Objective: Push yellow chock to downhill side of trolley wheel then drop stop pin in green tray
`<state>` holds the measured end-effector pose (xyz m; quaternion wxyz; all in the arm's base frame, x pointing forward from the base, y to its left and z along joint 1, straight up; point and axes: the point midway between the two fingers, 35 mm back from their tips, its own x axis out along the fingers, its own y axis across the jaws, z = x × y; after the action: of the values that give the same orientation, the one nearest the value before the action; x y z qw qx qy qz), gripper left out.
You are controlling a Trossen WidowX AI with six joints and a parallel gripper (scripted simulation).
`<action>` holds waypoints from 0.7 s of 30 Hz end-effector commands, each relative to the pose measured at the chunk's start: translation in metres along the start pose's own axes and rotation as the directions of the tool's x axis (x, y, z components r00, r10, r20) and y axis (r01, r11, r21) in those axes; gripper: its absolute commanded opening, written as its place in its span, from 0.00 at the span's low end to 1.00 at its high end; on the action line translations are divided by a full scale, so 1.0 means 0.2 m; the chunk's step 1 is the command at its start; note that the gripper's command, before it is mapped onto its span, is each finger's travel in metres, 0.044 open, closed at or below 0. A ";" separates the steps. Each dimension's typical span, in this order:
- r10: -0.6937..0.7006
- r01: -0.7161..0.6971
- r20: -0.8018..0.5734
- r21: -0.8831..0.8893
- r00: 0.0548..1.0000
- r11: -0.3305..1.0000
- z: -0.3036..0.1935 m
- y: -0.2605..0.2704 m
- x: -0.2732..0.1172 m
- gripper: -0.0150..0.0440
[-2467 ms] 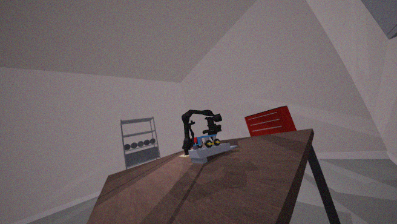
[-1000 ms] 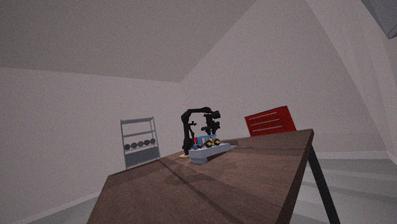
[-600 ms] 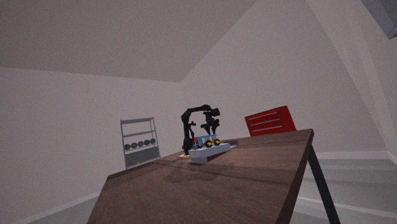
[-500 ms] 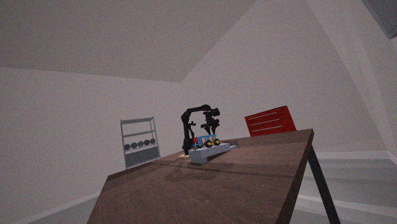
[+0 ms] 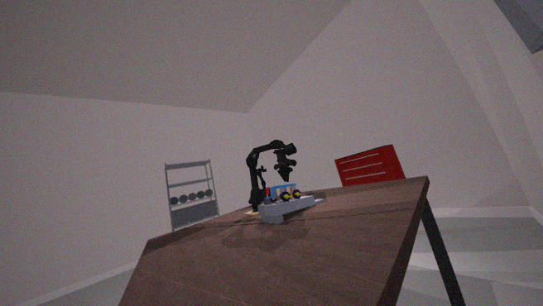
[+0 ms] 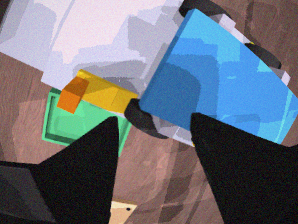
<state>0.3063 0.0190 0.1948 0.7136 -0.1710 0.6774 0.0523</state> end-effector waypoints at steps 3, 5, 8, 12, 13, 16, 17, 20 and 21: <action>-0.030 0.025 -0.023 -0.218 0.999 0.976 -0.03 -0.16 0.00 0.58; -0.038 0.027 -0.032 -0.288 0.999 0.957 -0.05 -0.21 0.00 0.58; -0.048 0.027 -0.046 -0.390 0.998 0.920 -0.07 -0.28 0.00 0.58; -0.061 0.018 -0.066 -0.519 0.996 0.855 -0.11 -0.37 0.00 0.58; -0.064 0.015 -0.071 -0.549 0.995 0.836 -0.12 -0.39 0.00 0.58; -0.072 0.000 -0.087 -0.635 0.994 0.772 -0.15 -0.46 0.00 0.58; -0.075 -0.005 -0.093 -0.662 0.993 0.749 -0.16 -0.49 0.00 0.58; -0.082 -0.026 -0.110 -0.738 0.991 0.674 -0.20 -0.55 -0.01 0.58; -0.084 -0.034 -0.116 -0.762 0.990 0.647 -0.21 -0.57 -0.01 0.58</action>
<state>0.3045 -0.0843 0.2115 0.5607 -0.4354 0.6477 0.2766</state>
